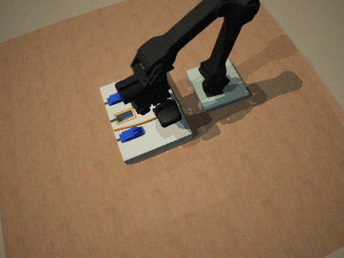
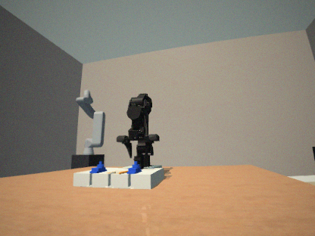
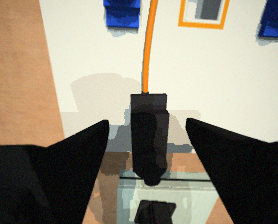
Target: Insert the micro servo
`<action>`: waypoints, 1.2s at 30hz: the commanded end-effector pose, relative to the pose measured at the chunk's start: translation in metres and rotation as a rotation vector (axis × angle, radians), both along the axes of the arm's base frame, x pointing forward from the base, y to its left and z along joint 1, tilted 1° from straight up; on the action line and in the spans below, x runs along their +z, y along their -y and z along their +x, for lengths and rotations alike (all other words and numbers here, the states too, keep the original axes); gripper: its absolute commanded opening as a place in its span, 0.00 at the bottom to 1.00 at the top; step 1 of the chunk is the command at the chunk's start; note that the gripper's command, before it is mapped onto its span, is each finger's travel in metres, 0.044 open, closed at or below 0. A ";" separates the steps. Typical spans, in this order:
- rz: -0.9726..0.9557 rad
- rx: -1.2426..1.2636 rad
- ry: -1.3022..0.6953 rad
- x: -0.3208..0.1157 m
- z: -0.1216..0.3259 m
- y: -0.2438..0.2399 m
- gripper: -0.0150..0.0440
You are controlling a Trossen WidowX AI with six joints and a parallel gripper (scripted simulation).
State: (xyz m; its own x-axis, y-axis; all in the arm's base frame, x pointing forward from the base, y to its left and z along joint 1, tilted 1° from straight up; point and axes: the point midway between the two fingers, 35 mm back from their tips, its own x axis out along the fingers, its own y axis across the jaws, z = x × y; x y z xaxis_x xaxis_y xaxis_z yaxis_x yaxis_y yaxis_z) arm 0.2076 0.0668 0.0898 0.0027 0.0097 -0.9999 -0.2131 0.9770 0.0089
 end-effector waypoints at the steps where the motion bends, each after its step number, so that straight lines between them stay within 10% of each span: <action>1: -0.005 0.006 -0.002 -0.002 -0.001 0.001 0.64; 14: -0.005 0.006 -0.002 0.003 0.000 0.001 0.26; 36: -0.005 0.006 -0.002 0.028 0.000 0.001 0.25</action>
State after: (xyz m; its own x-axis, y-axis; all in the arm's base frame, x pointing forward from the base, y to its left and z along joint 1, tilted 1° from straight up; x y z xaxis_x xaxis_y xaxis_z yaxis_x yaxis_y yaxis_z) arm 0.2004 0.0642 0.1168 -0.0061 0.0044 -1.0000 -0.2140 0.9768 0.0056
